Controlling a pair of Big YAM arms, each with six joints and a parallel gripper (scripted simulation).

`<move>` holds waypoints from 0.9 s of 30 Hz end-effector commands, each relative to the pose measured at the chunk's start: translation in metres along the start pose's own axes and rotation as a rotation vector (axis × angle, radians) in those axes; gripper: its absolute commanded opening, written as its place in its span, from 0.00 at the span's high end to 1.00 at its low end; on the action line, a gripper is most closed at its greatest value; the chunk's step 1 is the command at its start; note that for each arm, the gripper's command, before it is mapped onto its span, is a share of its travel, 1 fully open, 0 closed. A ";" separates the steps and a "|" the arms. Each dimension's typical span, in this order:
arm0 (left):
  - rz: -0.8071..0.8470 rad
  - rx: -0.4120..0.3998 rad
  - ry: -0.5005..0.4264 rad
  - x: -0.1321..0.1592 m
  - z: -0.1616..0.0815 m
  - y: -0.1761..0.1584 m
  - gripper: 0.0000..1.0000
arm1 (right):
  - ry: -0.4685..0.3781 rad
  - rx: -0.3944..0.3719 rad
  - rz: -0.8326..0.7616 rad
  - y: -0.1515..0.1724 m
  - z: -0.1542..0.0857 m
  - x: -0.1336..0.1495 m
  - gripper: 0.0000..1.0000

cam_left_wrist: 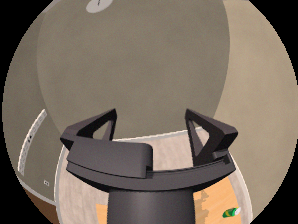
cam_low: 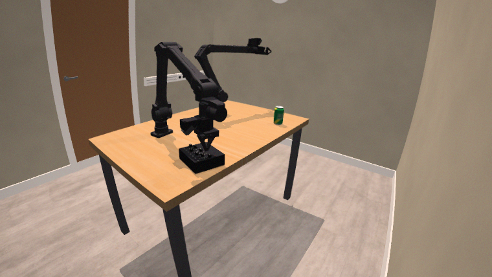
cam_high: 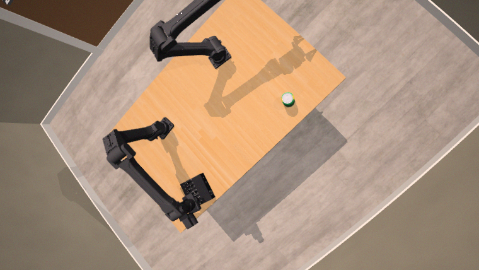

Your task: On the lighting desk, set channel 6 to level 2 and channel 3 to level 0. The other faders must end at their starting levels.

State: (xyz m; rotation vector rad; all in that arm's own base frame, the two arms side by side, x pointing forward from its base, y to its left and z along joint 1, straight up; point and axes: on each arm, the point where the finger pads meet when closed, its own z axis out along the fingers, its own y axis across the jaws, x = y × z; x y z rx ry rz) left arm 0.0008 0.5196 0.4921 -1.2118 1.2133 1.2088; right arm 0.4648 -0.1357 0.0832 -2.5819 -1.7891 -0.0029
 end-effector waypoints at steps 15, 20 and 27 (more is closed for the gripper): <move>-0.008 -0.003 -0.038 -0.012 -0.003 0.003 0.00 | -0.002 -0.020 0.001 0.006 -0.004 0.008 1.00; -0.008 -0.003 -0.038 -0.012 -0.003 0.003 0.00 | -0.002 -0.020 0.001 0.006 -0.004 0.009 1.00; -0.008 -0.003 -0.038 -0.012 -0.003 0.003 0.00 | -0.002 -0.020 0.002 0.006 -0.004 0.008 1.00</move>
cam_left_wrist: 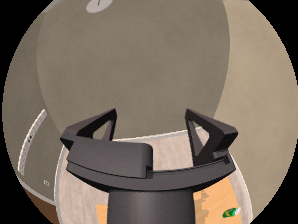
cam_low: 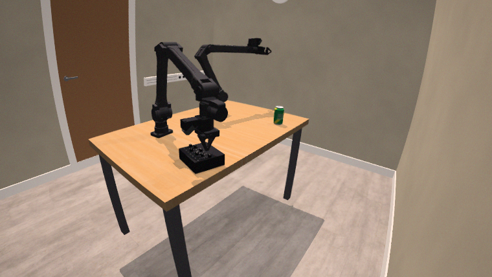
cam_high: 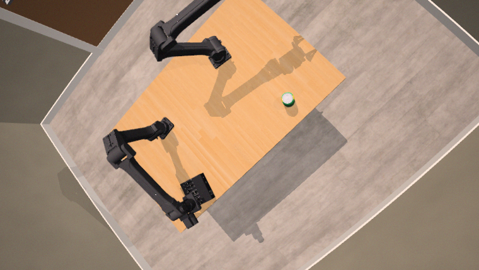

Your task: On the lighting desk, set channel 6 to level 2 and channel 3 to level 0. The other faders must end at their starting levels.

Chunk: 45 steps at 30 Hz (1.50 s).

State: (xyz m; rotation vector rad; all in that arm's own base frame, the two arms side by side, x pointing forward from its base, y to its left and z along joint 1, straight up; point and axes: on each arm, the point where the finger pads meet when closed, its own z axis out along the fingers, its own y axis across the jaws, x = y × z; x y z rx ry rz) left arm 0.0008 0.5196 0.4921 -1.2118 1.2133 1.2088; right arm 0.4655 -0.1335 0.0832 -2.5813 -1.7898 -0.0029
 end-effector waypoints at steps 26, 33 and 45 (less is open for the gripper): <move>-0.008 -0.003 -0.038 -0.012 -0.003 0.003 0.00 | -0.002 -0.020 0.003 0.006 -0.004 0.006 1.00; -0.008 -0.003 -0.038 -0.012 -0.003 0.003 0.00 | -0.002 -0.017 0.003 0.006 -0.002 0.006 1.00; -0.008 -0.003 -0.038 -0.012 -0.003 0.003 0.00 | -0.002 -0.015 0.003 0.006 0.006 0.006 1.00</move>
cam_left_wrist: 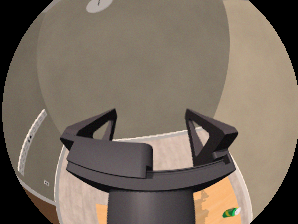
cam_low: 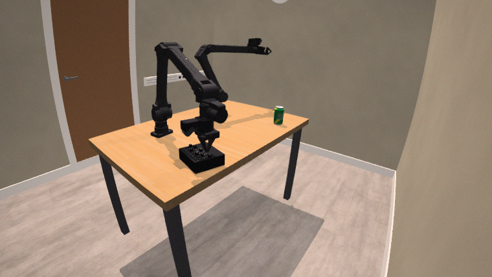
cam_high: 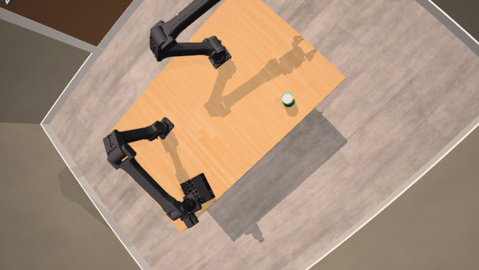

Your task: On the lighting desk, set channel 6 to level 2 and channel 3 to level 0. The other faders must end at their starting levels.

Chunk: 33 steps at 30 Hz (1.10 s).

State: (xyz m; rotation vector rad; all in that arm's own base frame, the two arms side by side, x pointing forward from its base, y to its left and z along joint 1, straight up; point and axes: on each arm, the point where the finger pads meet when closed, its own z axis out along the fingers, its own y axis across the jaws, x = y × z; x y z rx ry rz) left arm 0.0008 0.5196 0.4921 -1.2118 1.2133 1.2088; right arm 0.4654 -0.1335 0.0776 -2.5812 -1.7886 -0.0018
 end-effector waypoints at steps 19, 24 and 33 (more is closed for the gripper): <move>-0.008 -0.003 -0.038 -0.012 -0.003 0.003 0.00 | 0.000 -0.035 0.002 0.013 -0.002 0.007 1.00; -0.008 -0.003 -0.038 -0.012 -0.003 0.003 0.00 | 0.000 -0.035 0.002 0.013 -0.002 0.007 1.00; -0.008 -0.003 -0.038 -0.012 -0.003 0.003 0.00 | -0.002 -0.014 0.002 0.006 0.009 0.006 1.00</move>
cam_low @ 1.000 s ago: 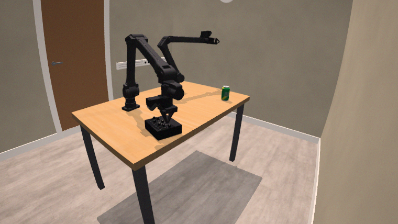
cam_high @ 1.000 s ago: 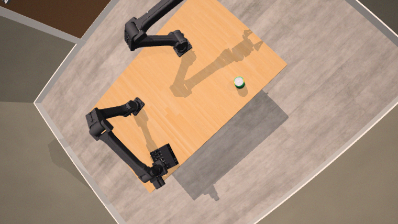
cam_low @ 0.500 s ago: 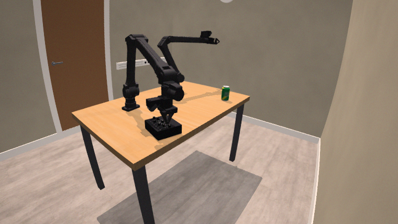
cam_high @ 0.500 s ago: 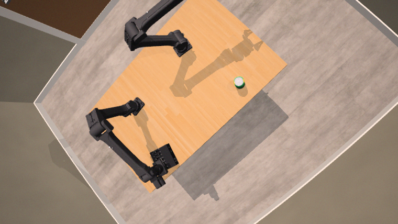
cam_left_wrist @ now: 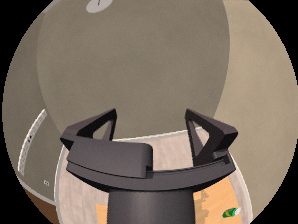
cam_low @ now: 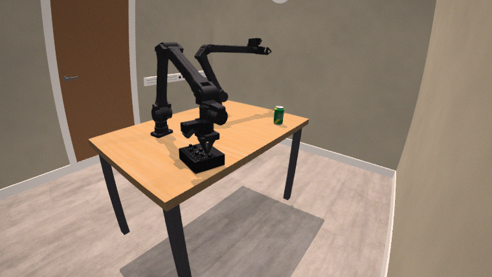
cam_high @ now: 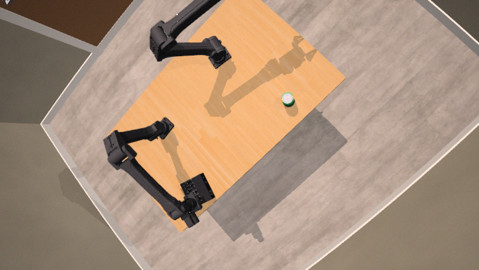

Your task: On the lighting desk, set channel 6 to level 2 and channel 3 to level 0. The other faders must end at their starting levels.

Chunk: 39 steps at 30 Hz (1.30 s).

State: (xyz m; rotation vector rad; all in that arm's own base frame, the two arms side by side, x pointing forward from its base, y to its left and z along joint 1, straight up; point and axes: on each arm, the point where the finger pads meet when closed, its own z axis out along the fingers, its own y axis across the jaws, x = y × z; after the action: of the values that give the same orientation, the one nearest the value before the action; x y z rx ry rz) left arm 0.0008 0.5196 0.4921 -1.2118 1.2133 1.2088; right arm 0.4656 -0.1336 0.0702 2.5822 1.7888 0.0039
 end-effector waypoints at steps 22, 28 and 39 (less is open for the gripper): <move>-0.008 -0.003 -0.038 -0.012 -0.003 0.003 0.00 | -0.001 -0.025 0.002 0.010 -0.002 0.007 1.00; -0.008 -0.003 -0.038 -0.012 -0.003 0.003 0.00 | -0.001 -0.025 0.003 0.010 -0.002 0.006 1.00; -0.008 -0.003 -0.038 -0.012 -0.003 0.003 0.00 | -0.002 -0.022 0.004 0.008 -0.001 -0.007 1.00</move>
State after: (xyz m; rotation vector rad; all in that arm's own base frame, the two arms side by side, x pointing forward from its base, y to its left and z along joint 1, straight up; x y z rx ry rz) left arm 0.0008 0.5196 0.4921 -1.2118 1.2133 1.2088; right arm 0.4650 -0.1334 0.0665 2.5833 1.7895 0.0022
